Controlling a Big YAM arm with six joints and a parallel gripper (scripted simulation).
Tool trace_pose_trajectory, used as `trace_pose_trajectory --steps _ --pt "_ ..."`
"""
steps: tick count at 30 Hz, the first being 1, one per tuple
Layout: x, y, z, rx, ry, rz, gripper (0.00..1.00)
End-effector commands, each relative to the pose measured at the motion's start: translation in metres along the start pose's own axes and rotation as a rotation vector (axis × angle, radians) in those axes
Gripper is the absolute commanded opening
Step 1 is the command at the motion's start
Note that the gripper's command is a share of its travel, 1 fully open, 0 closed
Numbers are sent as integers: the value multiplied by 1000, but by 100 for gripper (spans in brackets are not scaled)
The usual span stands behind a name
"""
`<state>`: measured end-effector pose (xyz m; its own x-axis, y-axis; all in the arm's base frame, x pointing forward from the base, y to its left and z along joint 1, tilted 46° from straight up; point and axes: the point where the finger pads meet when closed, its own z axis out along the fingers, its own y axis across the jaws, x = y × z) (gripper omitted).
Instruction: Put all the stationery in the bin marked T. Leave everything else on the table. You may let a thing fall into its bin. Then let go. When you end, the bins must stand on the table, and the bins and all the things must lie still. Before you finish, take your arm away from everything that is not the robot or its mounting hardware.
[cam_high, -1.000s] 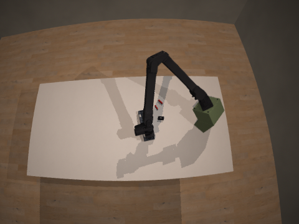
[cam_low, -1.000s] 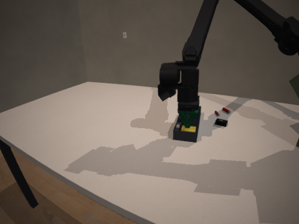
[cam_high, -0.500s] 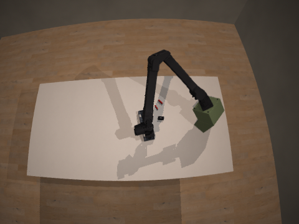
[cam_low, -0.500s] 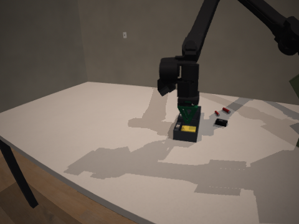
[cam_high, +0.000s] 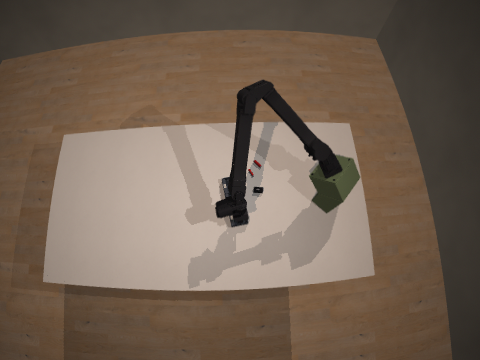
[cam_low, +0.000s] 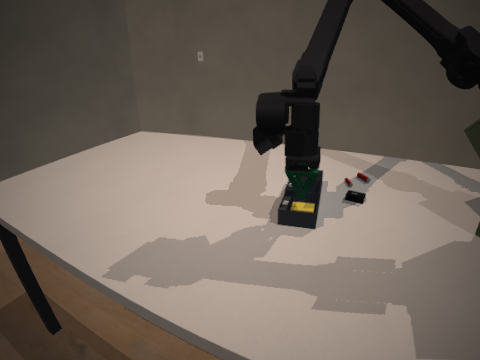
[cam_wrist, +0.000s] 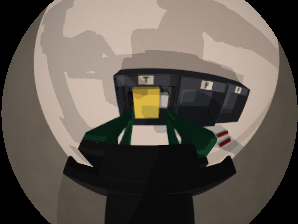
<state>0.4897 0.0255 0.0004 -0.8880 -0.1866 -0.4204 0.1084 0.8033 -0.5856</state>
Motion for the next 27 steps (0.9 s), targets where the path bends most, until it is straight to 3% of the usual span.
trace_pose_trajectory --steps 1,12,13,15,16,20,27 --pt "-6 4 -8 -5 -17 6 45" --pt "-6 6 -8 -5 -17 6 45" --pt "8 16 -8 -6 3 -24 45" --pt "8 16 -8 -6 3 -24 45" --pt "-3 8 -22 -10 -23 1 45" --pt "-8 8 -28 -12 -30 7 45" --pt "2 6 -13 -1 4 2 45"
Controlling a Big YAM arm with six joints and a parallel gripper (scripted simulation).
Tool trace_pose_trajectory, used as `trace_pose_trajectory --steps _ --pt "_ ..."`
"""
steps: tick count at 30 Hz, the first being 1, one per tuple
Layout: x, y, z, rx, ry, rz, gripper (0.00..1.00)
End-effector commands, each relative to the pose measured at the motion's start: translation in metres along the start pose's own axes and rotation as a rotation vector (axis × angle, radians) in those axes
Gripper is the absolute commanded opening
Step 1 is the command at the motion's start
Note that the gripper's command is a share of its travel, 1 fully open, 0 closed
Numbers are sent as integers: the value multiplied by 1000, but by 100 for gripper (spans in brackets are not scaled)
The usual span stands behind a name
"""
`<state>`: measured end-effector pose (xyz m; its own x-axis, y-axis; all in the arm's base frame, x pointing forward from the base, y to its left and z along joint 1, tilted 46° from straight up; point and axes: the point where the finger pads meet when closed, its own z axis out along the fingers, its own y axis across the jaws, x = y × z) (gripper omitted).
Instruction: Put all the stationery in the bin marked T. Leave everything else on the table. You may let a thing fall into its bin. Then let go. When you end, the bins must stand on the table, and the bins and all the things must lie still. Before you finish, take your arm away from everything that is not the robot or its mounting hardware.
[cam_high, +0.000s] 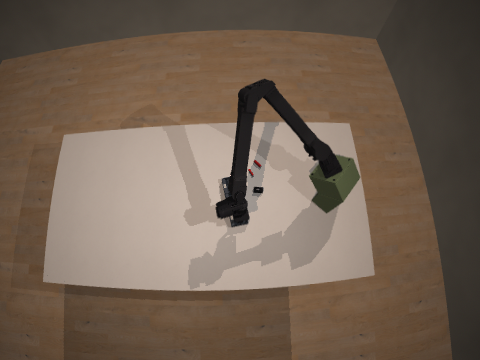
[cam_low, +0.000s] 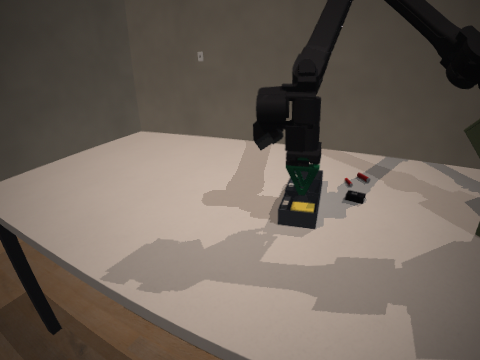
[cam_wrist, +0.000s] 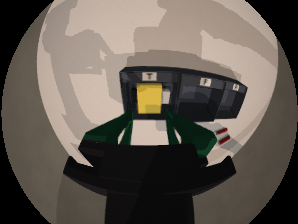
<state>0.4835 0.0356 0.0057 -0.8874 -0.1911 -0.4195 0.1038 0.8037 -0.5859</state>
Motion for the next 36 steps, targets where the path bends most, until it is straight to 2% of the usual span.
trace_pose_trajectory --steps 1,33,34,36 --pt "1 1 -1 2 7 6 45" --pt "4 0 6 4 4 22 45" --pt "-4 4 -17 -9 -24 8 100" --pt "-4 4 -24 -8 -23 7 100"
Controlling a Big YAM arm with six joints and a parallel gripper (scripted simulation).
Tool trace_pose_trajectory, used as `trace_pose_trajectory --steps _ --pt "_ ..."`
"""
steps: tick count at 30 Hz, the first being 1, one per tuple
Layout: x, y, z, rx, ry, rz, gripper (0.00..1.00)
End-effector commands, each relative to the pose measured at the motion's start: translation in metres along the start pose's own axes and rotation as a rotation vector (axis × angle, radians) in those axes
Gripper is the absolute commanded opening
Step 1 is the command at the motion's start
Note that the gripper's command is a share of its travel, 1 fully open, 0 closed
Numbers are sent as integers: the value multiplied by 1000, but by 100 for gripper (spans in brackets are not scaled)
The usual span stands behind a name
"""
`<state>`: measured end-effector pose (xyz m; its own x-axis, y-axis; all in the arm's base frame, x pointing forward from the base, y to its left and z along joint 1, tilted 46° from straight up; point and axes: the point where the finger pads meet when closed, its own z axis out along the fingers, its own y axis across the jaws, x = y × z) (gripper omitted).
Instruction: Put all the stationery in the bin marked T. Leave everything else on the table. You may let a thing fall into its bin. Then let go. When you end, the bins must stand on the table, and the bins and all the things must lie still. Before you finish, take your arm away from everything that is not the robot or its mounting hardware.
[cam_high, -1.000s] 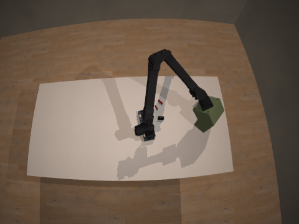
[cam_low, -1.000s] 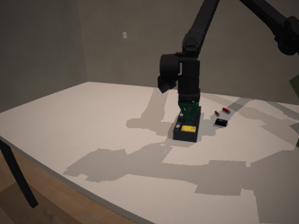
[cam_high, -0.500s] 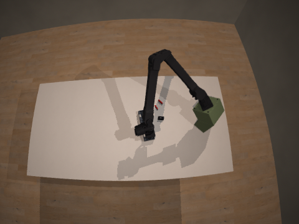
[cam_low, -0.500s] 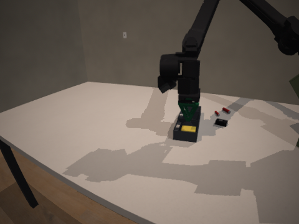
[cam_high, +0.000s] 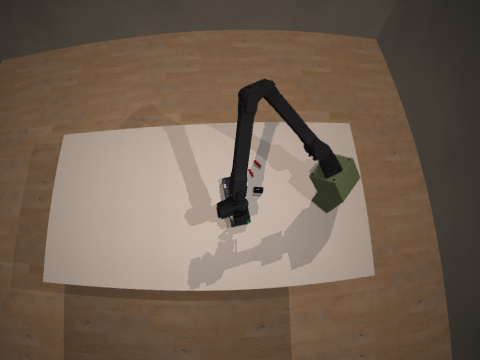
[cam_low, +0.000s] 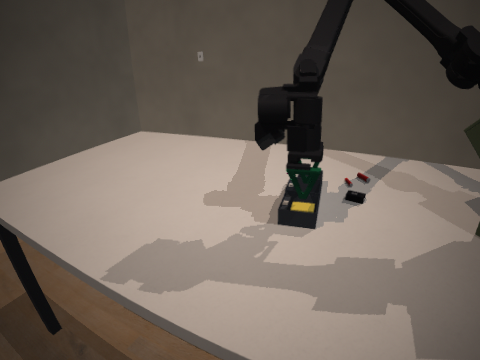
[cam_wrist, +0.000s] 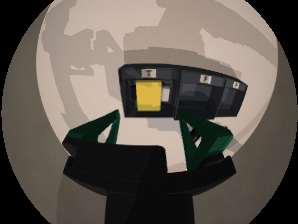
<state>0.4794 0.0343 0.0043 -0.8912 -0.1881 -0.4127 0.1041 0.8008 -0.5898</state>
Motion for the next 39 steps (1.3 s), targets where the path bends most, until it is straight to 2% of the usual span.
trace_pose_trajectory --steps 1,3,11,18,21,23,35,37,38,39 --pt "-8 5 -28 -13 -32 9 100" --pt "-8 5 -28 -13 -32 9 100" --pt "-21 4 -64 -18 -49 28 100" --pt "-21 4 -93 -21 -51 30 100" --pt "-16 8 -91 -16 -36 15 100" --pt "-21 3 -106 -22 -51 31 100" --pt "-21 3 -155 -26 -52 35 100" --pt "-21 3 -155 -26 -52 35 100" --pt "-15 10 -151 -17 -33 12 100" --pt "-15 9 -156 -18 -34 14 100"
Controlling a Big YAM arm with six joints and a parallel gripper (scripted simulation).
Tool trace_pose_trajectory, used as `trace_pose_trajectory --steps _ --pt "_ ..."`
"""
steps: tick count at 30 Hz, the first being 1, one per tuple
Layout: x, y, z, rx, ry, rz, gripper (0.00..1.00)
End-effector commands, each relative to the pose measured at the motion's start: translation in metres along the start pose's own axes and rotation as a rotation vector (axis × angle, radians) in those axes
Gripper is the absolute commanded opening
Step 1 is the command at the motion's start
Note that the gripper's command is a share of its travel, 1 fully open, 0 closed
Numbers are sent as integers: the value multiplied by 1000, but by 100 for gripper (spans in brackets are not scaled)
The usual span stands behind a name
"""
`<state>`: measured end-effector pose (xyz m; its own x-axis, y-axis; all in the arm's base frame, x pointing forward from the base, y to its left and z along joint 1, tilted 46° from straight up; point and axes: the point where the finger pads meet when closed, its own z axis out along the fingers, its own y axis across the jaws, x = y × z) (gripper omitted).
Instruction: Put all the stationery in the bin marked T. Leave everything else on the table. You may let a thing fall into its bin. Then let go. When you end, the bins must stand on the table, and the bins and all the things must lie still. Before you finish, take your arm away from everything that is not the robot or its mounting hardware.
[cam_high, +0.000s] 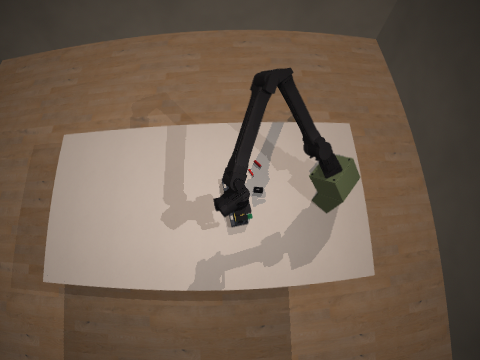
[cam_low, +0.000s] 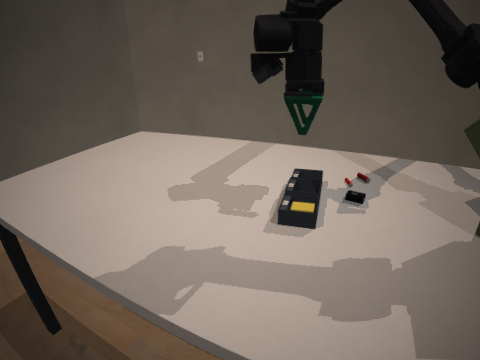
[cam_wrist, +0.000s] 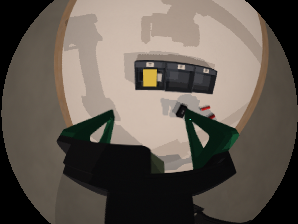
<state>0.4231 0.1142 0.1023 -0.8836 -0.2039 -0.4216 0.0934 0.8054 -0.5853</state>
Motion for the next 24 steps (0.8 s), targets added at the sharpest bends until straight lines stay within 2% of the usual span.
trace_pose_trajectory --steps 1,3,24 --pt "-8 9 -17 -8 -14 20 100" --pt "-1 8 -15 -4 -6 11 100" --pt "-6 1 -12 -4 -8 27 100"
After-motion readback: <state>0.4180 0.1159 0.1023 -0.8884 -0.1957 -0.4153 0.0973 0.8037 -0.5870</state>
